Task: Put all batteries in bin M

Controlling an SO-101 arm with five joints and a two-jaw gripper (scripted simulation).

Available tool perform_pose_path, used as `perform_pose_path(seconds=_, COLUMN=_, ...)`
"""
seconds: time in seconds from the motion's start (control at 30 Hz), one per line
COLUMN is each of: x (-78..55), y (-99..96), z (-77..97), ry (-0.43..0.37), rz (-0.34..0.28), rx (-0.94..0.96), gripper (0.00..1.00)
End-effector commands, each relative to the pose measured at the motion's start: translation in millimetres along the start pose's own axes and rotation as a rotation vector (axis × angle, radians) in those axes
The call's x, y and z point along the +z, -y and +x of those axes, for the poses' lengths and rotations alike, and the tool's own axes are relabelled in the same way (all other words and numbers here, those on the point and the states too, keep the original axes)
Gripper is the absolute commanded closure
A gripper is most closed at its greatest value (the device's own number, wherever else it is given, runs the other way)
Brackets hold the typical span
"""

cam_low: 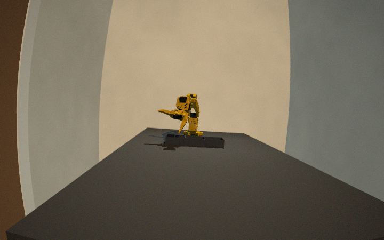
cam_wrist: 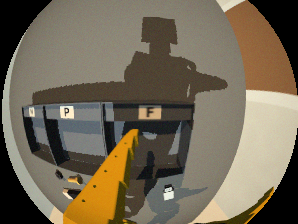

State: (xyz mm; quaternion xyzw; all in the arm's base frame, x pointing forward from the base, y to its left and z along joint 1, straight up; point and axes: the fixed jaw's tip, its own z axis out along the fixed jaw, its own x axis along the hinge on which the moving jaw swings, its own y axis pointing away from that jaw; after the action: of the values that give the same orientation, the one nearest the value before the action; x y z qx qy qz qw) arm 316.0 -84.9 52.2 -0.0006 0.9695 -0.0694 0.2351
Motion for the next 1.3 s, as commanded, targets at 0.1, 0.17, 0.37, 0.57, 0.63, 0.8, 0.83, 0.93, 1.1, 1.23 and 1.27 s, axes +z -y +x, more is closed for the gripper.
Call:
perform_pose_path(seconds=0.1, x=-10.4, y=5.5, z=-10.8, ry=0.052, rz=0.018, rx=0.000, gripper=0.00)
perform_pose_path(seconds=0.17, x=-10.4, y=5.5, z=-10.8, ry=0.052, rz=0.018, rx=0.000, gripper=0.00)
perform_pose_path(seconds=0.37, x=-10.4, y=5.5, z=-10.8, ry=0.052, rz=0.018, rx=0.000, gripper=0.00)
perform_pose_path(seconds=0.57, x=-10.4, y=5.5, z=-10.8, ry=0.052, rz=0.018, rx=0.000, gripper=0.00)
perform_pose_path(seconds=0.63, x=-10.4, y=5.5, z=-10.8, ry=0.052, rz=0.018, rx=0.000, gripper=0.00)
perform_pose_path(seconds=0.8, x=-10.4, y=5.5, z=-10.8, ry=0.052, rz=0.018, rx=0.000, gripper=0.00)
perform_pose_path(seconds=0.83, x=-10.4, y=5.5, z=-10.8, ry=0.052, rz=0.018, rx=0.000, gripper=0.00)
perform_pose_path(seconds=0.93, x=-10.5, y=4.8, z=-10.9, ry=0.052, rz=0.017, rx=0.000, gripper=0.00)
perform_pose_path(seconds=1.1, x=-11.2, y=-4.4, z=-12.7, ry=0.050, rz=0.001, rx=0.010, gripper=0.00)
perform_pose_path(seconds=1.23, x=-12.7, y=-20.4, z=-15.1, ry=0.046, rz=-0.026, rx=0.028, gripper=0.00)
perform_pose_path(seconds=1.27, x=-13.2, y=-25.2, z=-15.7, ry=0.045, rz=-0.034, rx=0.033, gripper=0.00)
